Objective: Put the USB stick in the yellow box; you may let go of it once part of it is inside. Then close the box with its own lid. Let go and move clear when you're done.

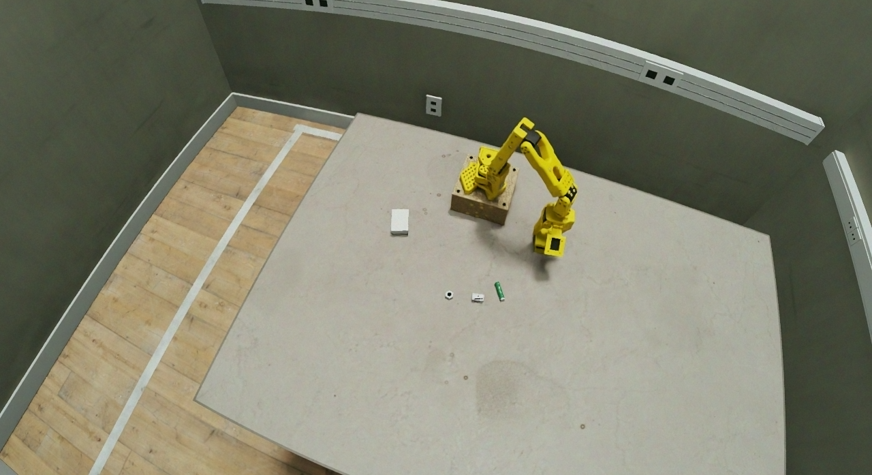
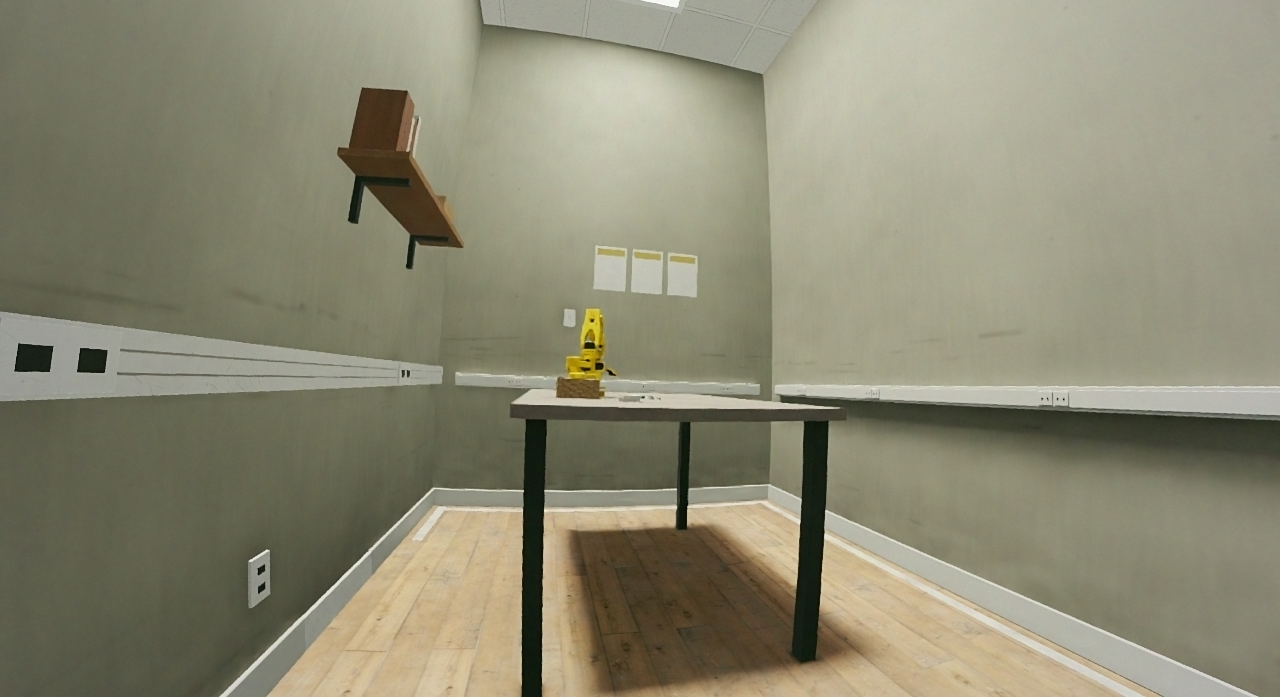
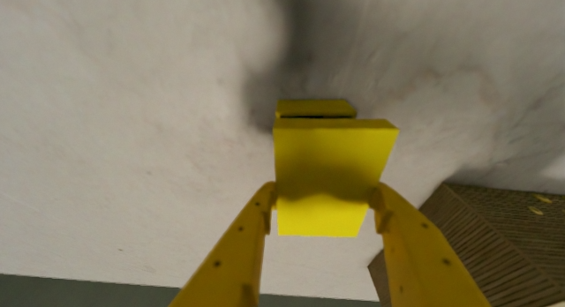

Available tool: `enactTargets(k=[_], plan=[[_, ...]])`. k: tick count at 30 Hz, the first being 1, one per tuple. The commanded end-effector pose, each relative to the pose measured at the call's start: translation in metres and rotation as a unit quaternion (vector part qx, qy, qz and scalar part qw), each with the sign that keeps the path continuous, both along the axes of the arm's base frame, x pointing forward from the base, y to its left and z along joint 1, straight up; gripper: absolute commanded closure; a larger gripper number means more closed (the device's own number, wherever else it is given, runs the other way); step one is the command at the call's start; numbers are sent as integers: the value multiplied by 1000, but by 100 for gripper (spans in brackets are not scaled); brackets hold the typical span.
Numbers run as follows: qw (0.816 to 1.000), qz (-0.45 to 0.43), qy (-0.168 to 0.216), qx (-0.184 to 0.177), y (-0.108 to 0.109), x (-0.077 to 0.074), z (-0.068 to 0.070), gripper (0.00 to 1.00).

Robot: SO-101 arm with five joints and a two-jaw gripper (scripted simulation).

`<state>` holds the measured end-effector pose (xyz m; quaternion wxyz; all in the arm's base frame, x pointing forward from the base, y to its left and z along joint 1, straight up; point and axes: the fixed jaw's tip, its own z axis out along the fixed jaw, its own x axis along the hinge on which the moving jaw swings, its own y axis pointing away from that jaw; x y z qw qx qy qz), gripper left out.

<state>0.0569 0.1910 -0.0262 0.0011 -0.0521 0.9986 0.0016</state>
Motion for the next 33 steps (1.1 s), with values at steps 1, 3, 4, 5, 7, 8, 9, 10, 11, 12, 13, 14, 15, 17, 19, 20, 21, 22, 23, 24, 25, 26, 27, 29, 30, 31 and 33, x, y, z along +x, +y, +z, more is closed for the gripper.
enactTargets(k=[1, 3, 4, 5, 7, 8, 9, 10, 11, 12, 13, 14, 15, 17, 19, 20, 21, 22, 23, 24, 25, 26, 27, 29, 30, 31, 33], plan=[[1000, 2, 1, -1, -2, 0, 1, 78], [1000, 2, 1, -1, -2, 0, 0, 78], [1000, 2, 1, -1, -2, 0, 0, 78], [1000, 2, 1, -1, -2, 0, -1, 78], [1000, 2, 1, -1, -2, 0, -1, 78], [1000, 2, 1, -1, -2, 0, -1, 78], [1000, 2, 1, -1, -2, 0, -2, 78], [1000, 2, 1, -1, -2, 0, -2, 78], [1000, 2, 1, -1, -2, 0, -3, 78], [1000, 2, 1, -1, -2, 0, -3, 78], [1000, 2, 1, -1, -2, 0, -4, 78], [1000, 2, 1, -1, -2, 0, -4, 78], [1000, 2, 1, -1, -2, 0, -5, 78], [1000, 2, 1, -1, -2, 0, -6, 78], [1000, 2, 1, -1, -2, 0, -7, 78], [1000, 2, 1, -1, -2, 0, -8, 78], [1000, 2, 1, -1, -2, 0, -8, 78], [1000, 2, 1, -1, -2, 0, -9, 78], [1000, 2, 1, -1, -2, 0, -9, 78], [1000, 2, 1, -1, -2, 0, -9, 78], [1000, 2, 1, -1, -2, 0, -9, 78], [1000, 2, 1, -1, -2, 0, -10, 78], [1000, 2, 1, -1, -2, 0, -10, 78], [1000, 2, 1, -1, -2, 0, -11, 78], [1000, 2, 1, -1, -2, 0, -11, 78], [1000, 2, 1, -1, -2, 0, -11, 78], [1000, 2, 1, -1, -2, 0, -12, 78]])
